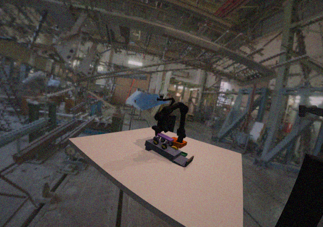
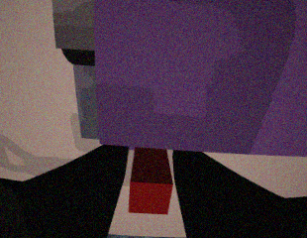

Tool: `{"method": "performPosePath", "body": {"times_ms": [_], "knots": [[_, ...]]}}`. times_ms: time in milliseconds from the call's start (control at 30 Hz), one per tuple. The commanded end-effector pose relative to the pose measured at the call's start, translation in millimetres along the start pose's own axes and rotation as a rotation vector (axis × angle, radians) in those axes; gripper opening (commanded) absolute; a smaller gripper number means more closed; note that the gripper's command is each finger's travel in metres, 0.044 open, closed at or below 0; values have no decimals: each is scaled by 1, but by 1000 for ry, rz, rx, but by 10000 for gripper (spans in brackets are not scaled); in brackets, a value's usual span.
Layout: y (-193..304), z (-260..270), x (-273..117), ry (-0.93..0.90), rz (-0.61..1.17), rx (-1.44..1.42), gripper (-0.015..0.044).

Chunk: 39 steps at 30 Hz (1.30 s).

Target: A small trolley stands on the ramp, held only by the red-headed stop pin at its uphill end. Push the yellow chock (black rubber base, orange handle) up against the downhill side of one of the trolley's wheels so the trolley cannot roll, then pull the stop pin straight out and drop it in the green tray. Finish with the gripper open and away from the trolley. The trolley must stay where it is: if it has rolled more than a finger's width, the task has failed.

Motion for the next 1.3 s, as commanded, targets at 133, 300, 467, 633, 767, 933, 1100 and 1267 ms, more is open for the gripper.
{"method": "performPosePath", "body": {"times_ms": [133, 300, 467, 633, 767, 933, 1100, 1267], "knots": [[0, 0, 0, -1, 0, 0, 25], [0, 0, -1, -1, 0, 0, 0], [1, 0, -4, -3, 2, -2, 0], [1, 0, -9, -4, 4, -4, 0], [1, 1, -12, -4, 4, -4, 0], [1, 1, -17, -4, 4, -4, 0], [1, 1, -21, -4, 4, -4, 0], [2, 1, -25, -4, 4, -4, 0]]}}
Point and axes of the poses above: the point midway between the two fingers, 35 mm back from their tips, its own x axis out along the fingers, its own z axis across the jaws, y = z × x, the point moved 1 cm from there along -x, back along the fingers, and after that the axes turned 3 degrees about -x, right-handed, at the moved point
